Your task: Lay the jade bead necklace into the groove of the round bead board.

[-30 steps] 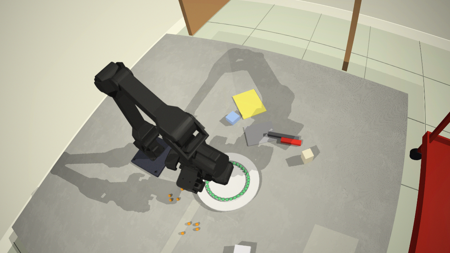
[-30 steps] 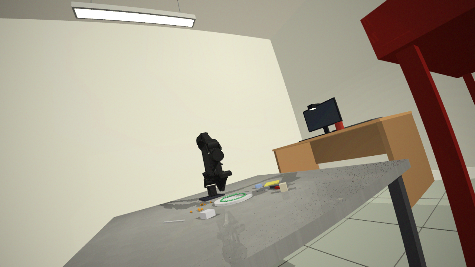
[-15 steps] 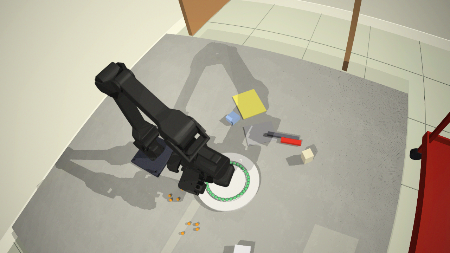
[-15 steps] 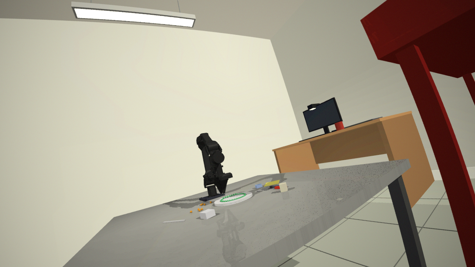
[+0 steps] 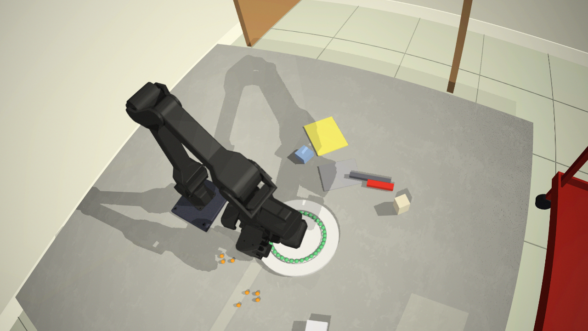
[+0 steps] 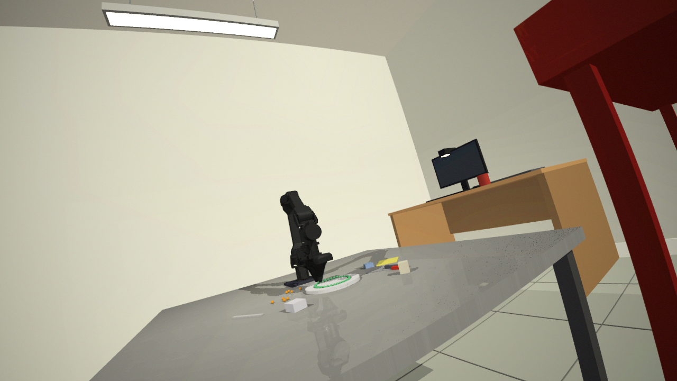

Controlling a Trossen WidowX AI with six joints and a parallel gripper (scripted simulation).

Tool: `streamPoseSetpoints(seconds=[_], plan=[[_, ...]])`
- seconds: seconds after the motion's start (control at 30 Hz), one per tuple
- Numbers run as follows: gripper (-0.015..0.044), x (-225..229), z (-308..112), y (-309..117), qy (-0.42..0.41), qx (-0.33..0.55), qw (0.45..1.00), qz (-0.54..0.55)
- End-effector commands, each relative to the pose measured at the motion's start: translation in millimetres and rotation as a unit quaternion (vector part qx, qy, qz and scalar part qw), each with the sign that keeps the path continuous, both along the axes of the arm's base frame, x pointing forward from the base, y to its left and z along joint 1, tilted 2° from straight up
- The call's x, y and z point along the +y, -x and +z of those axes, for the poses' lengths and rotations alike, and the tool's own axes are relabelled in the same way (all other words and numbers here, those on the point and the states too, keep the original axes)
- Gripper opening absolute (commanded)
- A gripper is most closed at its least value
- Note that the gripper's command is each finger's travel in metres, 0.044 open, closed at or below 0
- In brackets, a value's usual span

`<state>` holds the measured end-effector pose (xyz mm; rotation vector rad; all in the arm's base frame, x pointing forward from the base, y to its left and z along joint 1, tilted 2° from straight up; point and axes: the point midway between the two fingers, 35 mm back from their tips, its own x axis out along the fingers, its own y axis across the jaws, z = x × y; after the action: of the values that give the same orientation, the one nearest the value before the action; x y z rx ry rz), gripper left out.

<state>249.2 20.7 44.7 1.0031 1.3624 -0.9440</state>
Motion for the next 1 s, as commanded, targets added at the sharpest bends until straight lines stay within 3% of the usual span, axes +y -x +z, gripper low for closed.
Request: streamPoseSetpoints(seconds=[0.0,0.07,0.23,0.97], plan=[[0.012,-0.3,-4.5,1.2,0.001,0.003,1.0,-0.003],[0.012,-0.3,-4.5,1.2,0.001,0.003,1.0,-0.003],[0.0,0.0,-2.0,0.4,0.0,0.001,1.0,0.0],[0.0,0.0,-2.0,0.4,0.0,0.001,1.0,0.0]])
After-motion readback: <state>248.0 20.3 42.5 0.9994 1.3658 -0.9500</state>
